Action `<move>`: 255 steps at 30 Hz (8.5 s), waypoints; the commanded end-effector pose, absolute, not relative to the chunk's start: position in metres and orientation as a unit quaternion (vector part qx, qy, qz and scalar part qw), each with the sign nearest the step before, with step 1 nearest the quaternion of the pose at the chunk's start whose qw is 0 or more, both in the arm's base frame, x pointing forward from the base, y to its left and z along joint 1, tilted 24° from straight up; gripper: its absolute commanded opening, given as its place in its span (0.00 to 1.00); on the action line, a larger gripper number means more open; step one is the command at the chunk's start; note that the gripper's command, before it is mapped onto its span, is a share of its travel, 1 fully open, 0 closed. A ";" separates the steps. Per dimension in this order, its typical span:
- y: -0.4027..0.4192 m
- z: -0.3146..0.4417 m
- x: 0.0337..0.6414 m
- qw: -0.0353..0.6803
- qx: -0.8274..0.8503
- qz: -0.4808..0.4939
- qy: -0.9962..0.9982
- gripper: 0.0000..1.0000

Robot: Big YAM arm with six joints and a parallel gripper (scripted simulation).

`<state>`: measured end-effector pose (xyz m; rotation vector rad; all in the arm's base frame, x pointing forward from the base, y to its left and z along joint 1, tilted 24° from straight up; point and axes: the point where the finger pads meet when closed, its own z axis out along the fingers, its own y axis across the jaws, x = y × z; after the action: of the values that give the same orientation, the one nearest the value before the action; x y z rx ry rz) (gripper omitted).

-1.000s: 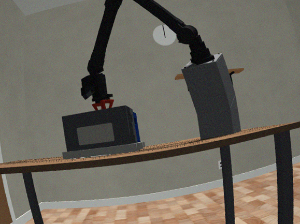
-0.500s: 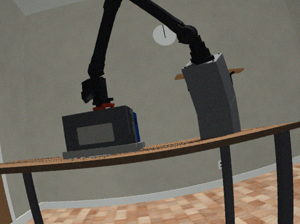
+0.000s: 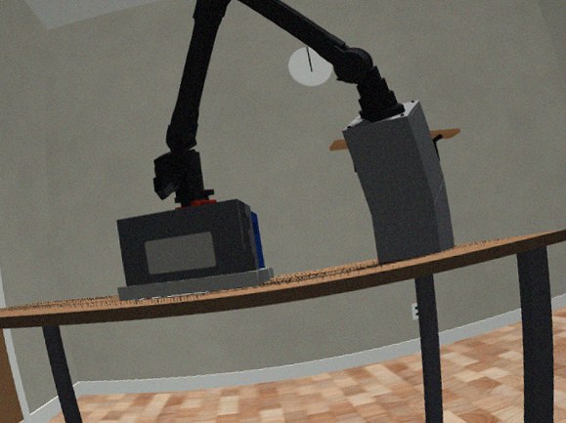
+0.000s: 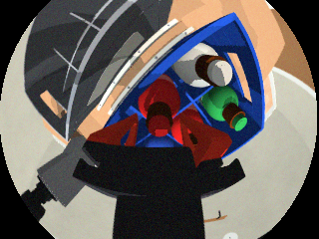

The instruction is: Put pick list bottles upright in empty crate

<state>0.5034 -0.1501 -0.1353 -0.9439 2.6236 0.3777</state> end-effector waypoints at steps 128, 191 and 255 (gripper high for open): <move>-0.190 -0.046 0.499 0.182 -0.331 0.113 0.919 0.00; -0.225 0.045 0.482 0.187 -0.333 0.105 0.918 0.00; -0.248 0.079 0.486 0.186 -0.333 0.103 0.919 0.00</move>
<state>0.4641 -0.2072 0.0246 -0.9656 2.6437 0.4412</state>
